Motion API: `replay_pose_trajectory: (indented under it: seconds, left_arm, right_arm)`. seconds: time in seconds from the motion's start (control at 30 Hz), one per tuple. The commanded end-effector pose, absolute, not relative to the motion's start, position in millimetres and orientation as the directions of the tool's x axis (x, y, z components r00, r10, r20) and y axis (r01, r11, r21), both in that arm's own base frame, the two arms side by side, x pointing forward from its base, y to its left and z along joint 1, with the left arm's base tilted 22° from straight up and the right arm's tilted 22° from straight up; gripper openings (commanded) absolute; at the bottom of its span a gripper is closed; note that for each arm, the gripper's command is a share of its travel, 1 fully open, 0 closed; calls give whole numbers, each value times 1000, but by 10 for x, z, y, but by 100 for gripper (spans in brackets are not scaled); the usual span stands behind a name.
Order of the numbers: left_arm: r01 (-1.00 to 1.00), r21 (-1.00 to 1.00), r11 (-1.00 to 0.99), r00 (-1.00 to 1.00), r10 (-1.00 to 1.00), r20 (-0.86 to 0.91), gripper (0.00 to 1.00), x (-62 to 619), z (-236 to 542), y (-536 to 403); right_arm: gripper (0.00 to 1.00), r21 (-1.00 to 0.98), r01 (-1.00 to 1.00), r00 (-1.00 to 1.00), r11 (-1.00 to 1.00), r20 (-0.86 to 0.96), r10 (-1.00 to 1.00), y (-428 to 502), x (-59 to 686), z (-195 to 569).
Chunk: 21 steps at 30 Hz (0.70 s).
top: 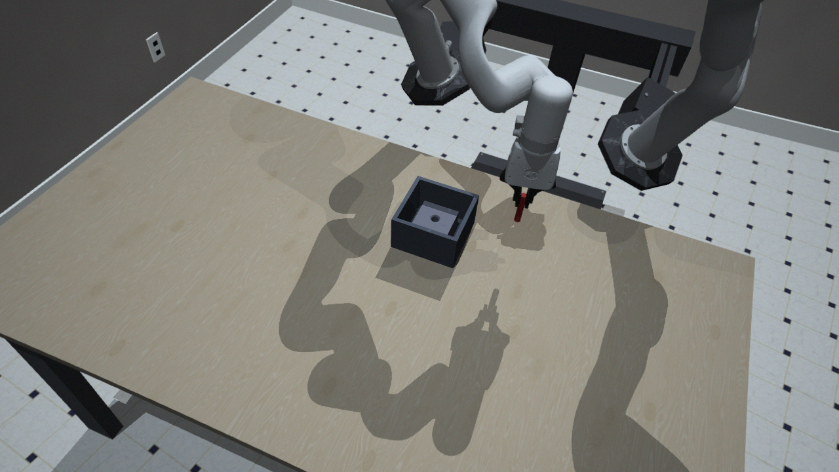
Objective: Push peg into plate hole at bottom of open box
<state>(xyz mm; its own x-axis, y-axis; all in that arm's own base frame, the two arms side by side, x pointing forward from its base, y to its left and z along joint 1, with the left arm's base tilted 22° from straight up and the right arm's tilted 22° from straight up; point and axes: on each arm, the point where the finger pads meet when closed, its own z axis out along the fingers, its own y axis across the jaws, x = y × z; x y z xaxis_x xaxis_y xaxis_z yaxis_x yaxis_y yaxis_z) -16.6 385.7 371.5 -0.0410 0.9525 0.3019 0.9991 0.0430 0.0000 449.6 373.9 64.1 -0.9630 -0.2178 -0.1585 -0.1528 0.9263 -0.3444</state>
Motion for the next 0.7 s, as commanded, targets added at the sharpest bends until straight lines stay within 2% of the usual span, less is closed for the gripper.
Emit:
replay_pose_trajectory:
  seconds: [0.0,0.4,0.67]
  left_arm:
    - [999,0,43,-41,952,304,100,-167,3723,3859]
    - [999,0,43,-41,952,304,100,-167,3723,3859]
    - [999,0,43,-41,952,304,100,-167,3723,3859]
  right_arm:
    - [0,-340,-154,-962,928,-163,-220,3463,4576,784]
    - [0,-341,-154,-962,927,-163,-220,2201,4615,1190]
    - [0,-342,-155,-962,927,-163,-221,1966,4572,1241]
